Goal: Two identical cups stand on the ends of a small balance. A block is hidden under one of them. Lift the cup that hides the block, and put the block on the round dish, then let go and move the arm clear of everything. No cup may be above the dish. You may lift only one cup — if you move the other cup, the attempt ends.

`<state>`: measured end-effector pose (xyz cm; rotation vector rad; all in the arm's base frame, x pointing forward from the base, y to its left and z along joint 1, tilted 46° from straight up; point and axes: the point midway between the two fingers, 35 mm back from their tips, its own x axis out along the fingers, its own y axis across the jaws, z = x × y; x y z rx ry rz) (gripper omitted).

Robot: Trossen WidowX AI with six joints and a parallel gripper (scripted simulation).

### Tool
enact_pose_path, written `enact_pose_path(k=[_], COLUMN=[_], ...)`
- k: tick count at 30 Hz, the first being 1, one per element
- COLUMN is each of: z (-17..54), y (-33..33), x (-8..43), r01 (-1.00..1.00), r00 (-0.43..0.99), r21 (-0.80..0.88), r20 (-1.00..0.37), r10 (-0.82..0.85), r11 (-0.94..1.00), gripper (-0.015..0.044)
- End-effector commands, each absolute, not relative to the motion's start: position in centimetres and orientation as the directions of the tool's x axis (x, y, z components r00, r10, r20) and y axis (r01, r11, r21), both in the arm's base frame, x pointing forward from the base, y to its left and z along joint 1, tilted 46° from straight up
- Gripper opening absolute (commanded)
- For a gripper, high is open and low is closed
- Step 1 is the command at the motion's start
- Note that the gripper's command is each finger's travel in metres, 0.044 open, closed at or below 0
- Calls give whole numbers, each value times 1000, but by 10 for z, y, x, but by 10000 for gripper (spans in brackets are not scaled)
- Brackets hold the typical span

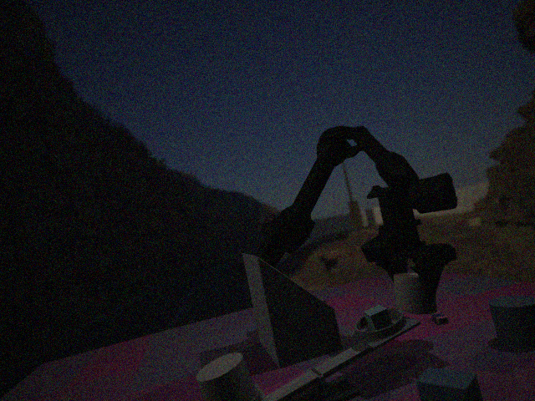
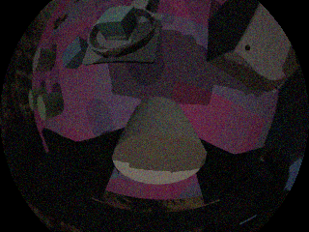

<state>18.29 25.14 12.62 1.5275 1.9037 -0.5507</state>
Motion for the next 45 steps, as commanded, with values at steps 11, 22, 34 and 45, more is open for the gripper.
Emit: enact_pose_path(k=[11, 22, 34, 45], z=[100, 94, 90, 90], y=[282, 288, 293, 293], x=[174, 174, 172, 172], r01=[971, 971, 971, 971], r00=[-122, -122, -126, -126], r21=[64, 64, 62, 62], r20=[-692, -692, -690, -690], r10=[711, 711, 713, 713], r11=[228, 228, 232, 232], gripper=[0, 0, 105, 394])
